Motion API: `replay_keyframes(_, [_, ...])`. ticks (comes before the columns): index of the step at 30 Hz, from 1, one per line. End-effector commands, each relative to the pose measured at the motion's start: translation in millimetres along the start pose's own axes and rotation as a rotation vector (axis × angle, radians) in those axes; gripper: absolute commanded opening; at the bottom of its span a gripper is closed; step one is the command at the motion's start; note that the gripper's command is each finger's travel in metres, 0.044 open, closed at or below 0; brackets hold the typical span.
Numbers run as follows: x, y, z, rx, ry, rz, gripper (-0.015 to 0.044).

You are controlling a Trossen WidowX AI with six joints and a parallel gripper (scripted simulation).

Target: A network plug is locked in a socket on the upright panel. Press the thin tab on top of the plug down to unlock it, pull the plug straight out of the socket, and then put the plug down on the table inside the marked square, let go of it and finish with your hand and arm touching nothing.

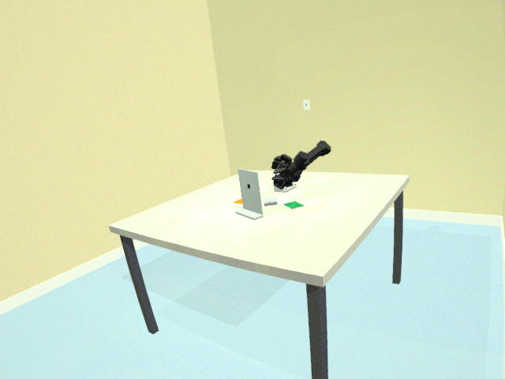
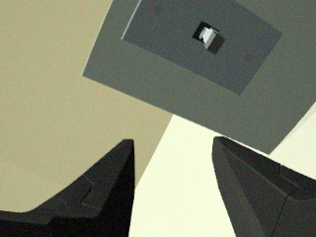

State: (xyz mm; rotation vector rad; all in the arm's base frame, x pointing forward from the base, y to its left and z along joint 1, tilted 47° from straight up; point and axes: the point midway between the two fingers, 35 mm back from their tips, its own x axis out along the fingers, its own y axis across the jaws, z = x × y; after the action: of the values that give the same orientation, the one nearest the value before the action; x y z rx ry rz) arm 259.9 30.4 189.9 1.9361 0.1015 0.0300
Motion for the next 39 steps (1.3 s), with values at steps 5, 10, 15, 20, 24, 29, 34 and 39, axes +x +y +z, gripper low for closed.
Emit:
replay_keyframes(5, [-6.6,-17.5,4.7,0.257,0.0,-0.007,0.0156])
replay_keyframes(10, [-10.7,-29.4,7.5,0.426,0.002,-0.015,0.0156])
replay_keyframes(15, [-11.3,-31.0,7.9,0.449,0.002,-0.016,0.0156])
replay_keyframes(20, [-7.1,-29.9,7.7,0.45,0.004,-0.013,0.0156])
replay_keyframes(24, [-2.3,-28.8,7.8,0.45,0.006,-0.008,0.0156])
replay_keyframes(29, [3.7,-28.0,8.1,0.451,0.009,-0.003,0.0156])
replay_keyframes(34, [9.8,-27.6,8.7,0.452,0.012,0.002,0.0156])
replay_keyframes(39, [15.9,-27.8,9.7,0.453,0.015,0.007,0.0156])
